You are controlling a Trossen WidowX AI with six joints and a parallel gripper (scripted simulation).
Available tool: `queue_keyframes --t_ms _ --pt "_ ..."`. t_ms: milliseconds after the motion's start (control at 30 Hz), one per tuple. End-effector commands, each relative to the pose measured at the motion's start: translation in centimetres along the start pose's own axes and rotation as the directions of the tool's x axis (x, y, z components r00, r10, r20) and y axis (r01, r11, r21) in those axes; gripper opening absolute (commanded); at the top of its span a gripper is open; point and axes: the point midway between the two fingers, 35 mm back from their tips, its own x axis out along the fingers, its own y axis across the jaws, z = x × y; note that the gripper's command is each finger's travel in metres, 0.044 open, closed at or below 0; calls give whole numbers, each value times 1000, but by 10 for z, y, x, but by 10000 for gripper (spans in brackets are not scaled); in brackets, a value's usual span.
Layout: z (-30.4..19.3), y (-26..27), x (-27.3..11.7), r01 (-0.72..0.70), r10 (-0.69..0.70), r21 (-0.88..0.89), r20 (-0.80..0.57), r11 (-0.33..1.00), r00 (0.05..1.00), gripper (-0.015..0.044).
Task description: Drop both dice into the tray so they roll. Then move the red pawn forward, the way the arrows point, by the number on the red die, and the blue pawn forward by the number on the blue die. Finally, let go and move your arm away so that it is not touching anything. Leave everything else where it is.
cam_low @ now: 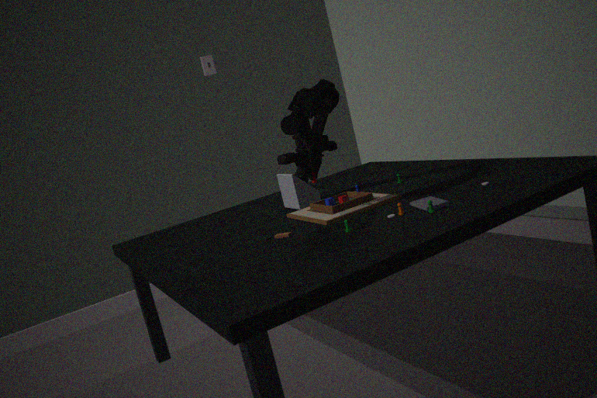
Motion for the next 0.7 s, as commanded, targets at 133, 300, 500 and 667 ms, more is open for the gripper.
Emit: queue_keyframes --t_ms 133,300,500,667 --pt "3 8 -8 9 -9 -6 2 1000 1000 0" --pt "18 32 13 14 -14 -5 4 1000 1000 0" --pt "32 63 39 10 -10 -6 5 1000 1000 0" --pt "40 89 60 1 -1 -8 3 1000 1000 0"
